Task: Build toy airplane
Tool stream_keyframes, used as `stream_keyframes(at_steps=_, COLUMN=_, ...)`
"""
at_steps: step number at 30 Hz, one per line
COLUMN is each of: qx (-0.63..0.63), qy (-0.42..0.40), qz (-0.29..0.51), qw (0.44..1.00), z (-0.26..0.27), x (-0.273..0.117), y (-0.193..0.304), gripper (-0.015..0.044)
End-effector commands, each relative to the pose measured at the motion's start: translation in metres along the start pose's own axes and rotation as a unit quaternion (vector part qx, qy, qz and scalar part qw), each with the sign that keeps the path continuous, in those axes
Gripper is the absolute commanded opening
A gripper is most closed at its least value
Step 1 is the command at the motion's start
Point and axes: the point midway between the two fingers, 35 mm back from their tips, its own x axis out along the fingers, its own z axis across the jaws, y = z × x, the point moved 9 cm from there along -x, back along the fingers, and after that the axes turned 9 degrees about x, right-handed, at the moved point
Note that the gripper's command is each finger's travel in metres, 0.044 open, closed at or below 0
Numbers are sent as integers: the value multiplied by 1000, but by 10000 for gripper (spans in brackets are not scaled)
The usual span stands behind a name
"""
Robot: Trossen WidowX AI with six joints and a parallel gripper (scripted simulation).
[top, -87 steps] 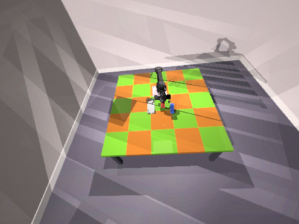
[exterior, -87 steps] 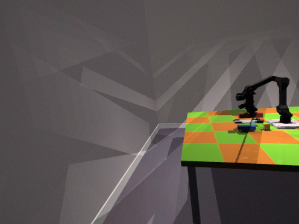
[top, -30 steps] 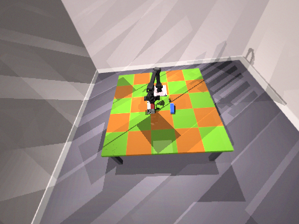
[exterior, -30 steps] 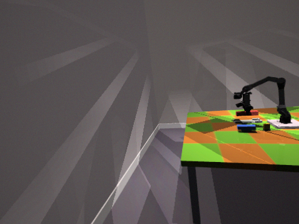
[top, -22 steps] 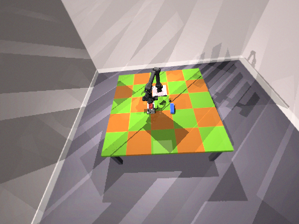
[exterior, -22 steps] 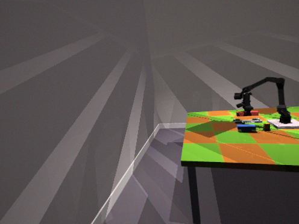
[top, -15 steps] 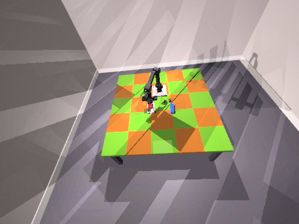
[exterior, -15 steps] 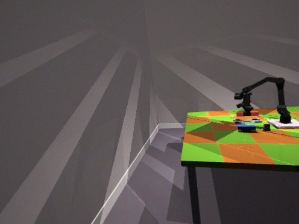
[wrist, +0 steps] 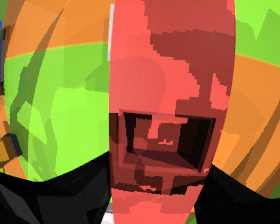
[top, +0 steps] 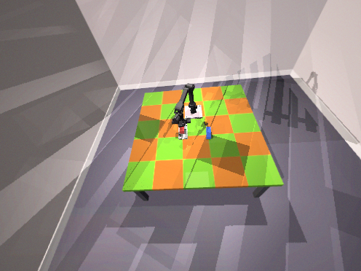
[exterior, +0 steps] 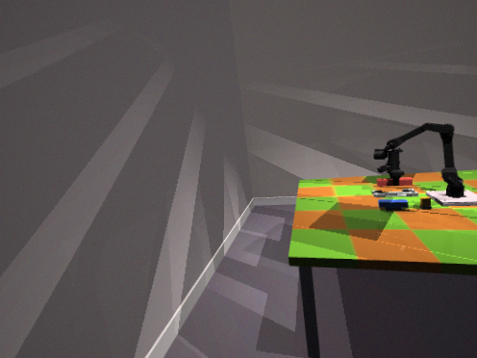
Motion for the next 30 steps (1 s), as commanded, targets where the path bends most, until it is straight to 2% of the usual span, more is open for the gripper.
stream_keyframes(at_steps=1, qx=-3, qy=2, qz=0, qw=1000, z=0, x=3, y=0, gripper=195)
stream_keyframes(at_steps=25, qx=-3, qy=2, qz=0, qw=1000, z=-1, x=39, y=0, gripper=195)
stream_keyframes(at_steps=30, qx=0, qy=0, qz=1, qw=1000, z=-1, x=37, y=0, gripper=161)
